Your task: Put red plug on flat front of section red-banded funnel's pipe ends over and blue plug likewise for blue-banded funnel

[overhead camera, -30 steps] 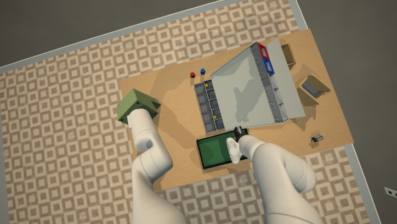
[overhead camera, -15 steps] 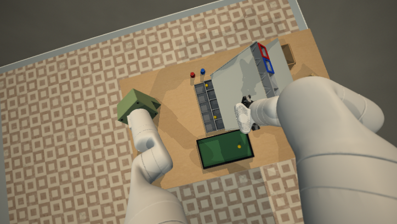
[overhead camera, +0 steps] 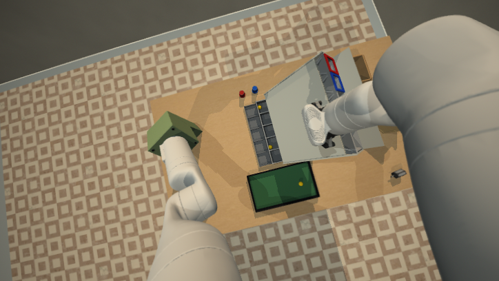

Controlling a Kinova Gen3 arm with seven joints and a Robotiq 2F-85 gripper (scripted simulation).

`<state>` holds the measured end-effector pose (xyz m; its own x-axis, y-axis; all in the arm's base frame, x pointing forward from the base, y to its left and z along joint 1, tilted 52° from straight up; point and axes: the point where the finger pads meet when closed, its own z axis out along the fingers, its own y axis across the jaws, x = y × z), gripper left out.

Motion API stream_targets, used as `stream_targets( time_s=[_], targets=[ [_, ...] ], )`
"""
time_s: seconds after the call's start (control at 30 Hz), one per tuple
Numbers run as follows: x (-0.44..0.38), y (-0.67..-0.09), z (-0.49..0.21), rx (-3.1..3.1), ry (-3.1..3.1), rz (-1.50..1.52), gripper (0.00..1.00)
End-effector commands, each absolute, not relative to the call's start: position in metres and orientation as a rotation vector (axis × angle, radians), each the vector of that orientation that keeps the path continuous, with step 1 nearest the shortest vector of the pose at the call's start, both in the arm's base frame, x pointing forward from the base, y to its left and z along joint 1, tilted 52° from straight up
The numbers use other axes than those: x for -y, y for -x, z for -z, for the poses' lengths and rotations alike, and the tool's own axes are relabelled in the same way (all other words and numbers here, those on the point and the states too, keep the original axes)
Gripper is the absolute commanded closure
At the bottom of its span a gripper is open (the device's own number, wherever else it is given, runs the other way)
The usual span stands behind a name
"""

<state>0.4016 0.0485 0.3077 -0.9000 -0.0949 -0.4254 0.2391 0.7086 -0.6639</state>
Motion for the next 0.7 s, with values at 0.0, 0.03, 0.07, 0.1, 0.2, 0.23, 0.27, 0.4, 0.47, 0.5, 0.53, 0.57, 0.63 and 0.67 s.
stream_targets(
  time_s=[0.0,0.03,0.07,0.1,0.2,0.23,0.27,0.4,0.47,0.5,0.53,0.57,0.63,0.67],
  targets=[
    [-0.048,-0.402,-0.308,-2.481,-0.112,1.053,1.00],
    [-0.048,-0.402,-0.308,-2.481,-0.112,1.053,1.00],
    [-0.048,-0.402,-0.308,-2.481,-0.112,1.053,1.00],
    [-0.055,-0.465,-0.338,-2.482,-0.110,1.050,1.00],
    [-0.056,-0.470,-0.340,-2.482,-0.110,1.050,1.00],
    [-0.056,-0.476,-0.343,-2.482,-0.110,1.050,1.00],
    [-0.057,-0.483,-0.346,-2.482,-0.110,1.050,1.00],
    [-0.062,-0.525,-0.367,-2.482,-0.110,1.050,1.00],
    [-0.063,-0.537,-0.372,-2.482,-0.110,1.050,1.00],
    [-0.063,-0.537,-0.372,-2.482,-0.110,1.050,1.00],
    [-0.063,-0.537,-0.372,-2.482,-0.110,1.050,1.00],
    [-0.063,-0.537,-0.372,-2.482,-0.110,1.050,1.00],
    [-0.063,-0.537,-0.372,-2.482,-0.110,1.050,1.00],
    [-0.065,-0.555,-0.380,-2.454,-0.092,1.037,1.00]
  ],
)
